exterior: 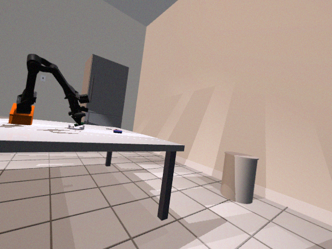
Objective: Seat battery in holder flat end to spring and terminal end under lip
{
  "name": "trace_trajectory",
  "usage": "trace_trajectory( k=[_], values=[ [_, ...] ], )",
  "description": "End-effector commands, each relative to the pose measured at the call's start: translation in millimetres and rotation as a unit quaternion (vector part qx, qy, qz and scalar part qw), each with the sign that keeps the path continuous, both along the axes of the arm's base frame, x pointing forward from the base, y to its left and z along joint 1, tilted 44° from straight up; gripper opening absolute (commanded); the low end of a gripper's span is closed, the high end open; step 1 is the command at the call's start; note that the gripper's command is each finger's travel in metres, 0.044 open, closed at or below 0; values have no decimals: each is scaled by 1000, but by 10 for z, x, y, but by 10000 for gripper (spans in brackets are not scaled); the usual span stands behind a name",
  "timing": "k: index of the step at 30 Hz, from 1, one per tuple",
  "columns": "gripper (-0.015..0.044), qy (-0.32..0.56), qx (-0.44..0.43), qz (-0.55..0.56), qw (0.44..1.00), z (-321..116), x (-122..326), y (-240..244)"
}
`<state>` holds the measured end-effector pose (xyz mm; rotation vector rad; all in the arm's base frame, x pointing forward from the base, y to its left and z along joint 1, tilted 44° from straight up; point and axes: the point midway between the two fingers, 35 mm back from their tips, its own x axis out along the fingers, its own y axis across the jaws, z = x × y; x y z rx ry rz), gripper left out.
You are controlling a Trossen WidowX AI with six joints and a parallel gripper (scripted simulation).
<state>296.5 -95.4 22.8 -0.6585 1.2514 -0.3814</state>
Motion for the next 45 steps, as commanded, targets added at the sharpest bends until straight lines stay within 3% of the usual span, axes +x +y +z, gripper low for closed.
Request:
trace_trajectory(
  k=[1, 45],
  values=[
    [66, -9, 3, 10, 1000, -11, -18, -13],
    [66, -54, 9, 59, 997, -36, -259, -93]
  ],
)
